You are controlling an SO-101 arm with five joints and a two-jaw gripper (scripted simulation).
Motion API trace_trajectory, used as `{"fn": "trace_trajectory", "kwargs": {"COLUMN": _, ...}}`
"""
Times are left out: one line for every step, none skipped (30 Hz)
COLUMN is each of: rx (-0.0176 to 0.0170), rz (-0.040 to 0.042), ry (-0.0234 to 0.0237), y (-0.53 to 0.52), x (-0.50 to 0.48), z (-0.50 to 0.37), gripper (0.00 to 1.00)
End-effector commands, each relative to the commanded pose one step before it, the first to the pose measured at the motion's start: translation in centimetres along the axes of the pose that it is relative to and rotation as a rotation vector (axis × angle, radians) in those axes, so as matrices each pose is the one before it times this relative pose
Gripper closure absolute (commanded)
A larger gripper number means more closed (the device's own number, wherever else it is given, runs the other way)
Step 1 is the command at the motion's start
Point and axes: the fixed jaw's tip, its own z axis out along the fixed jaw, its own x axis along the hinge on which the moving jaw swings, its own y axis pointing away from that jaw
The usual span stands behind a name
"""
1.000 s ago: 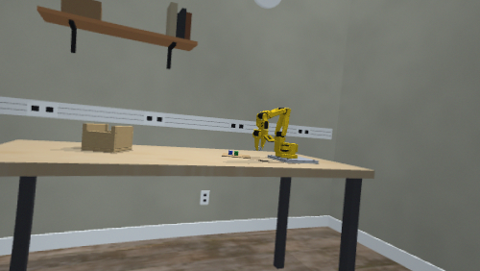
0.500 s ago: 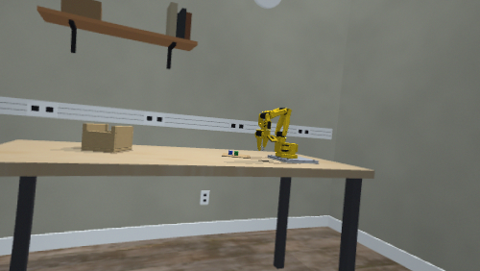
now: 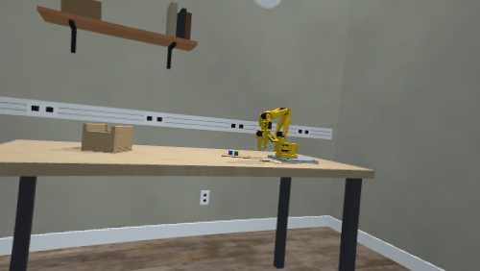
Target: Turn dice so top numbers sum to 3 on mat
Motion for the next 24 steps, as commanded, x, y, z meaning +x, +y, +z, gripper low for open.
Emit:
{"fn": "trace_trajectory", "kwargs": {"rx": 0.0133, "rz": -0.01849, "ry": -0.00156, "y": 0.105, "x": -0.1368, "z": 0.0206, "gripper": 1.0}}
{"fn": "trace_trajectory", "kwargs": {"rx": 0.0, "rz": 0.0, "ry": 0.0, "y": 0.0, "x": 0.0, "z": 0.0, "gripper": 1.0}}
{"fn": "trace_trajectory", "kwargs": {"rx": 0.0, "rz": 0.0, "ry": 0.0, "y": 0.0, "x": 0.0, "z": 0.0, "gripper": 1.0}}
{"fn": "trace_trajectory", "kwargs": {"rx": 0.0, "rz": 0.0, "ry": 0.0, "y": 0.0, "x": 0.0, "z": 0.0, "gripper": 1.0}}
{"fn": "trace_trajectory", "kwargs": {"rx": 0.0, "rz": 0.0, "ry": 0.0, "y": 0.0, "x": 0.0, "z": 0.0, "gripper": 1.0}}
{"fn": "trace_trajectory", "kwargs": {"rx": 0.0, "rz": 0.0, "ry": 0.0, "y": 0.0, "x": 0.0, "z": 0.0, "gripper": 1.0}}
{"fn": "trace_trajectory", "kwargs": {"rx": 0.0, "rz": 0.0, "ry": 0.0, "y": 0.0, "x": 0.0, "z": 0.0, "gripper": 1.0}}
{"fn": "trace_trajectory", "kwargs": {"rx": 0.0, "rz": 0.0, "ry": 0.0, "y": 0.0, "x": 0.0, "z": 0.0, "gripper": 1.0}}
{"fn": "trace_trajectory", "kwargs": {"rx": 0.0, "rz": 0.0, "ry": 0.0, "y": 0.0, "x": 0.0, "z": 0.0, "gripper": 1.0}}
{"fn": "trace_trajectory", "kwargs": {"rx": 0.0, "rz": 0.0, "ry": 0.0, "y": 0.0, "x": 0.0, "z": 0.0, "gripper": 1.0}}
{"fn": "trace_trajectory", "kwargs": {"rx": 0.0, "rz": 0.0, "ry": 0.0, "y": 0.0, "x": 0.0, "z": 0.0, "gripper": 1.0}}
{"fn": "trace_trajectory", "kwargs": {"rx": 0.0, "rz": 0.0, "ry": 0.0, "y": 0.0, "x": 0.0, "z": 0.0, "gripper": 1.0}}
{"fn": "trace_trajectory", "kwargs": {"rx": -0.00002, "rz": 0.0, "ry": 0.0, "y": 0.0, "x": 0.0005, "z": 0.0013, "gripper": 1.0}}
{"fn": "trace_trajectory", "kwargs": {"rx": 0.0, "rz": 0.0, "ry": 0.0, "y": 0.0, "x": 0.0, "z": 0.0102, "gripper": 1.0}}
{"fn": "trace_trajectory", "kwargs": {"rx": 0.0, "rz": 0.0, "ry": 0.0, "y": -0.001, "x": 0.0, "z": 0.0228, "gripper": 1.0}}
{"fn": "trace_trajectory", "kwargs": {"rx": 0.0, "rz": 0.0, "ry": 0.0, "y": 0.0, "x": 0.0, "z": 0.0384, "gripper": 1.0}}
{"fn": "trace_trajectory", "kwargs": {"rx": 0.0, "rz": 0.0, "ry": 0.0, "y": 0.0, "x": 0.0, "z": 0.0528, "gripper": 1.0}}
{"fn": "trace_trajectory", "kwargs": {"rx": 0.0, "rz": 0.0, "ry": 0.0, "y": 0.0, "x": 0.0, "z": 0.0642, "gripper": 1.0}}
{"fn": "trace_trajectory", "kwargs": {"rx": 0.0, "rz": 0.0, "ry": 0.0, "y": 0.0, "x": 0.0006, "z": 0.0714, "gripper": 1.0}}
{"fn": "trace_trajectory", "kwargs": {"rx": 0.0, "rz": 0.0, "ry": 0.0, "y": 0.001, "x": 0.0, "z": 0.0744, "gripper": 1.0}}
{"fn": "trace_trajectory", "kwargs": {"rx": 0.0, "rz": 0.0, "ry": 0.0, "y": 0.001, "x": 0.0006, "z": 0.0714, "gripper": 1.0}}
{"fn": "trace_trajectory", "kwargs": {"rx": 0.0, "rz": 0.0, "ry": 0.0, "y": 0.001, "x": 0.0, "z": 0.0642, "gripper": 1.0}}
{"fn": "trace_trajectory", "kwargs": {"rx": 0.0, "rz": 0.0, "ry": 0.0, "y": 0.001, "x": 0.0, "z": 0.0522, "gripper": 1.0}}
{"fn": "trace_trajectory", "kwargs": {"rx": 0.0, "rz": 0.0, "ry": 0.0, "y": 0.001, "x": 0.0, "z": 0.0378, "gripper": 1.0}}
